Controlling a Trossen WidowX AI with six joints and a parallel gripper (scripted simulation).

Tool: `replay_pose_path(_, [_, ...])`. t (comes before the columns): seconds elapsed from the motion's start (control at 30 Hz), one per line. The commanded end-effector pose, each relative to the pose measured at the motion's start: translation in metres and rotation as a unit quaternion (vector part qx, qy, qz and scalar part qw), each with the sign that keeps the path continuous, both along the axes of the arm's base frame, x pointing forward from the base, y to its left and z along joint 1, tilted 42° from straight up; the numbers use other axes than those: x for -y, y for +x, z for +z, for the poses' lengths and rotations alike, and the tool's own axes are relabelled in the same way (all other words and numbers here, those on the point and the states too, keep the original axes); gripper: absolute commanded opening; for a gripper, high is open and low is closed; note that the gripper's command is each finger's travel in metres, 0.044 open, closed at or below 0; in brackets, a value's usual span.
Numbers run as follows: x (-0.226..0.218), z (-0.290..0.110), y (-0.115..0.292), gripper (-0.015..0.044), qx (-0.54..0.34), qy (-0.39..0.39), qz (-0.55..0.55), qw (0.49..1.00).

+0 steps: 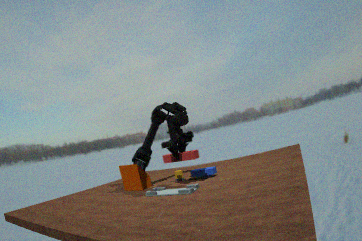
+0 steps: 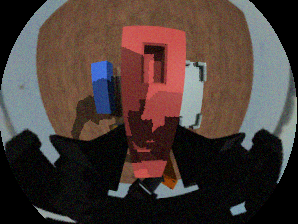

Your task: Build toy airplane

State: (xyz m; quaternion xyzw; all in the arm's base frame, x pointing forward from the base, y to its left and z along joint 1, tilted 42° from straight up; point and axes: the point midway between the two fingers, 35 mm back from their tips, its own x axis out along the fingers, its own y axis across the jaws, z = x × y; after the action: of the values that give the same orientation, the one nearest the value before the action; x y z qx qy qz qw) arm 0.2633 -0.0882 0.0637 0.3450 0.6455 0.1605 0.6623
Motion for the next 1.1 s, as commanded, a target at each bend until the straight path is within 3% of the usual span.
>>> replay_pose_path(0.0, [0.008, -0.008, 0.001, 0.0, 0.003, -0.004, 0.001, 1.0])
replay_pose_path(1.07, [0.053, -0.1, -0.004, 0.0, 0.024, -0.01, 0.024, 0.999])
